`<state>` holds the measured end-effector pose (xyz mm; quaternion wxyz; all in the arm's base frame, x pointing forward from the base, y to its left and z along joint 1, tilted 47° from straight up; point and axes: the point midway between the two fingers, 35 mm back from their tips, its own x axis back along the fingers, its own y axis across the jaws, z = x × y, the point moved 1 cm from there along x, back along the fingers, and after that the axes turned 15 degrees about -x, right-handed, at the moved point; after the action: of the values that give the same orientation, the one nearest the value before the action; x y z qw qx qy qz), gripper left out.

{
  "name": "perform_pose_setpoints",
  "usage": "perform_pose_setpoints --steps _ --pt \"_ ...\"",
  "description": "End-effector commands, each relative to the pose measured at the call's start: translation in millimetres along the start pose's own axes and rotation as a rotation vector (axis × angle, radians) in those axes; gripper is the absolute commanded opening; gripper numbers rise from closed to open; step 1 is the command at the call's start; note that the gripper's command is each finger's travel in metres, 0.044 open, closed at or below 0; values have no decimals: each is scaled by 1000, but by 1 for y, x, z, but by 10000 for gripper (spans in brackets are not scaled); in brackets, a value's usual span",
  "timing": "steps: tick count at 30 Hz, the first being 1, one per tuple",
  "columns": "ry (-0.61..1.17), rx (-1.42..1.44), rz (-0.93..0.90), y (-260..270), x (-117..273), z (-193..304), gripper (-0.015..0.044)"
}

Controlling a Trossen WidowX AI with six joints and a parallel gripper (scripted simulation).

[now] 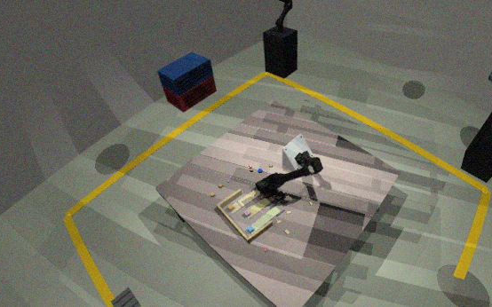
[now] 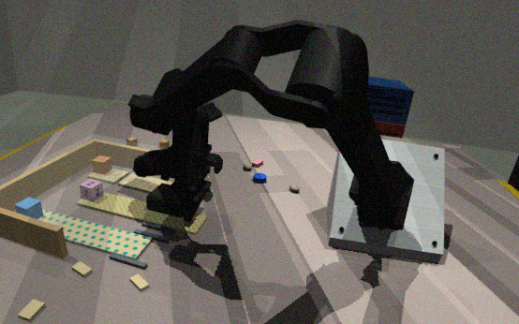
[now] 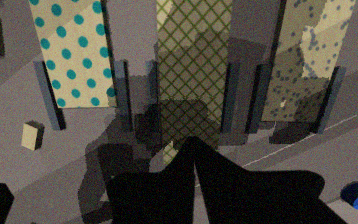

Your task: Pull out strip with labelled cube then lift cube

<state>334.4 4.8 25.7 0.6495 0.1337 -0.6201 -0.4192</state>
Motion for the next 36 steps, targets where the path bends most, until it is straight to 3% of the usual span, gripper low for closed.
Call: perform_pose_setpoints --steps 1,36 --pt "25 -3 4 -3 -7 11 0" --pt "27 -6 4 -16 -6 62 0"
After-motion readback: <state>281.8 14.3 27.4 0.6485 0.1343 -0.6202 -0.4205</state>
